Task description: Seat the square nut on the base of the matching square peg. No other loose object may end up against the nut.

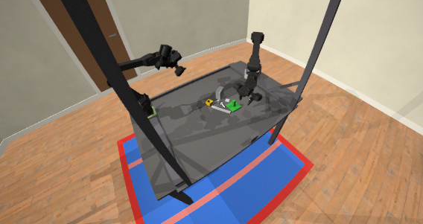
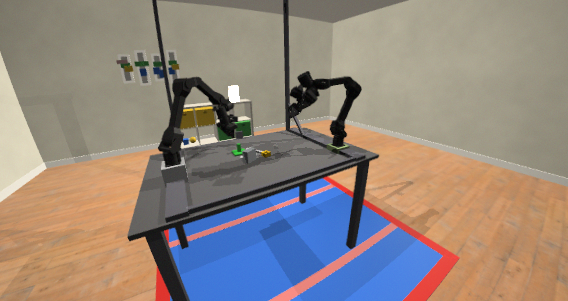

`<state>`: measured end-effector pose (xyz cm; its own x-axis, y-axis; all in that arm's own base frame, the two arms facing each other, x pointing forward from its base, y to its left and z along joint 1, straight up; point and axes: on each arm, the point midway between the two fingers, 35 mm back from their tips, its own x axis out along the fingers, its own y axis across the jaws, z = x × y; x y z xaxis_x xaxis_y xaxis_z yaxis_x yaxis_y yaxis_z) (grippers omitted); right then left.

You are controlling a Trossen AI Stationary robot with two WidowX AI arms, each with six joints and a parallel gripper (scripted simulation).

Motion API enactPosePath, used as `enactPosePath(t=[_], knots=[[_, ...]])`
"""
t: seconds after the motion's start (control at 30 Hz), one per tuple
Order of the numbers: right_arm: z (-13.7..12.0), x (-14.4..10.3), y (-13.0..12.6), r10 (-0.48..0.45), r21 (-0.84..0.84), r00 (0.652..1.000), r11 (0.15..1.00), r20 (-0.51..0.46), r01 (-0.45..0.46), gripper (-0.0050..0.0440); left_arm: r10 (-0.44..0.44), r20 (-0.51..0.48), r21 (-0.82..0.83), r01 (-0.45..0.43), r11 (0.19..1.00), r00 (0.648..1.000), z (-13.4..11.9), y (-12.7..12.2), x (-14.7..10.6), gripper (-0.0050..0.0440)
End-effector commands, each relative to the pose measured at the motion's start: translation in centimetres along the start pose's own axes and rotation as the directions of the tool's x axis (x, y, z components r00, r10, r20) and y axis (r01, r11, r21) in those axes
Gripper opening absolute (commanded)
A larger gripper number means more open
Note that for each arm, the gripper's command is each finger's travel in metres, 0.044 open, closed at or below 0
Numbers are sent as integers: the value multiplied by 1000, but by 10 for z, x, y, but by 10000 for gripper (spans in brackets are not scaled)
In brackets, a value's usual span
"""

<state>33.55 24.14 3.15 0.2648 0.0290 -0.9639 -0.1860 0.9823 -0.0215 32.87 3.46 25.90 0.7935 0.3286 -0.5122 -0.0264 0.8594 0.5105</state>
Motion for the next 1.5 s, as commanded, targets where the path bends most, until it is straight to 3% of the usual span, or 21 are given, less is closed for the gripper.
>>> enactPosePath(t=[0.0,0.2,0.4,0.47,0.8,0.97,1.23,1.47], knots=[[34,0,-18,-3,188,1000,982,6,2,300,-64,45,-29,65,997,997,-4,-17,-27,440],[67,16,-65,-23,495,999,868,-44,42,300,-186,111,-73,194,978,976,-17,-44,-65,440],[89,33,-113,-25,735,994,671,-109,97,300,-305,164,-106,324,940,938,-36,-66,-98,440],[89,33,-113,-25,735,994,671,-109,97,300,-305,164,-106,324,940,938,-36,-66,-98,440],[104,59,-199,3,953,979,231,-202,196,300,-484,223,-145,520,842,846,-76,-95,-139,440],[104,67,-227,18,971,973,75,-228,226,300,-539,235,-154,579,801,809,-91,-103,-149,440],[103,69,-230,22,972,972,49,-233,231,300,-549,237,-156,589,793,801,-93,-104,-151,440],[91,93,-228,22,966,967,53,-256,254,300,-550,233,-155,589,793,802,-93,-105,-150,440]])
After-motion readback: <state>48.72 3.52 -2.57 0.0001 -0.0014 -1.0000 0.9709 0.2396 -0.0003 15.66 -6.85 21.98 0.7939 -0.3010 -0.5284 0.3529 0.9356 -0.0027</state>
